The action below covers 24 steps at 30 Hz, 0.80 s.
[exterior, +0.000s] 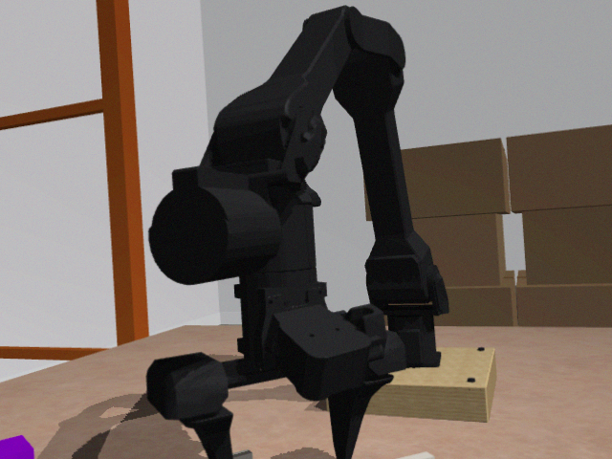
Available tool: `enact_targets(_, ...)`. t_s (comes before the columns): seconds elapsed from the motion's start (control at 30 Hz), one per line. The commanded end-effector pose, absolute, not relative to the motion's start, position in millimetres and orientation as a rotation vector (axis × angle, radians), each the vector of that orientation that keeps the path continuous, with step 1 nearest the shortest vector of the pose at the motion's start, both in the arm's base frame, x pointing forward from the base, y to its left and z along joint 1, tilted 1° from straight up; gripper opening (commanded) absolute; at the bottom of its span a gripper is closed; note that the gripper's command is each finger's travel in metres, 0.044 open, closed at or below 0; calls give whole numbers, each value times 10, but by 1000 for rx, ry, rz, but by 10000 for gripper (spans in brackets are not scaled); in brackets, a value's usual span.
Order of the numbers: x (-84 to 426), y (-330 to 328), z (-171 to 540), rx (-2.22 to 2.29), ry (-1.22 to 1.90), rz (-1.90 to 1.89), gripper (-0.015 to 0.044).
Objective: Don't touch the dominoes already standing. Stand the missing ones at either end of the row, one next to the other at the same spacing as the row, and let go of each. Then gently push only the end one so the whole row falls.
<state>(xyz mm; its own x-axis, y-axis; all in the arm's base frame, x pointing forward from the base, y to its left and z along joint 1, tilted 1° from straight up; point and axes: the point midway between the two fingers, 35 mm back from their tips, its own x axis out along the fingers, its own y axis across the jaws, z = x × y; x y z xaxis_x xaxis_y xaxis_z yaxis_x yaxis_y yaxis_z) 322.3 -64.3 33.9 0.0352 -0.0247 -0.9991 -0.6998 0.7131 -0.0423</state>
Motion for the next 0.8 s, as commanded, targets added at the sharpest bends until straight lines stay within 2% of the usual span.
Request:
enact_targets(0.0,3239,-634,240,-628,1458,578,440)
enact_targets(0.57,3238,-630,90,-628,1458,578,440)
enact_targets(0.77,3238,-630,90,-628,1458,578,282)
